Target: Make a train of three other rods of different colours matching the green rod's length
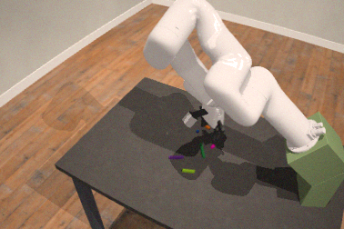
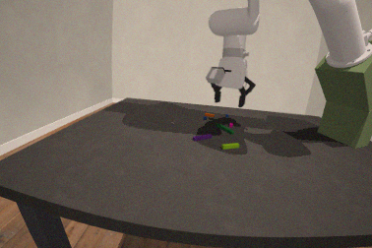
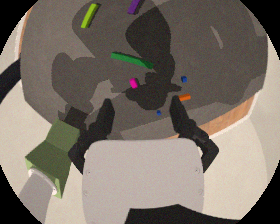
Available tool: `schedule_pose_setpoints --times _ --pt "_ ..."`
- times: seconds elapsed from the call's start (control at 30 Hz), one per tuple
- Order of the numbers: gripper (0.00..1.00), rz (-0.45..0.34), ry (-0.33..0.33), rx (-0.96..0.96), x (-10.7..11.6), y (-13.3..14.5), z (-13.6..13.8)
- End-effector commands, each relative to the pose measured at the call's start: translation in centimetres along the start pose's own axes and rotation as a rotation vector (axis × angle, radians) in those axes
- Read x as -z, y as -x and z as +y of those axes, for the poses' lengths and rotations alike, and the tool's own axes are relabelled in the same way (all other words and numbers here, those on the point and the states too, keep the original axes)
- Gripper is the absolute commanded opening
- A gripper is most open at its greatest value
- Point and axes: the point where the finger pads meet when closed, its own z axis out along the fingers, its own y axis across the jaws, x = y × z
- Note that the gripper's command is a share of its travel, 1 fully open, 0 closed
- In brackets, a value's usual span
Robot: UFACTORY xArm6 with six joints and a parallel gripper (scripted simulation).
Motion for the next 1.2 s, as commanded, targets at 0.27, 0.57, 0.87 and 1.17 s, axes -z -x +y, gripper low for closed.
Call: schedule_pose_setpoints --times 0.27,0.57,0.87,1.17 --pt "1.0 -0.006 0.035 0.287 -0.2 0.3 -2.0" --pt "0.24 -0.007 0.035 0.301 -0.2 0.3 -2.1" --pt "0.24 -0.007 0.035 0.301 -0.2 0.3 -2.1" --pt "0.24 -0.007 0.035 0.301 -0.2 0.3 -2.1"
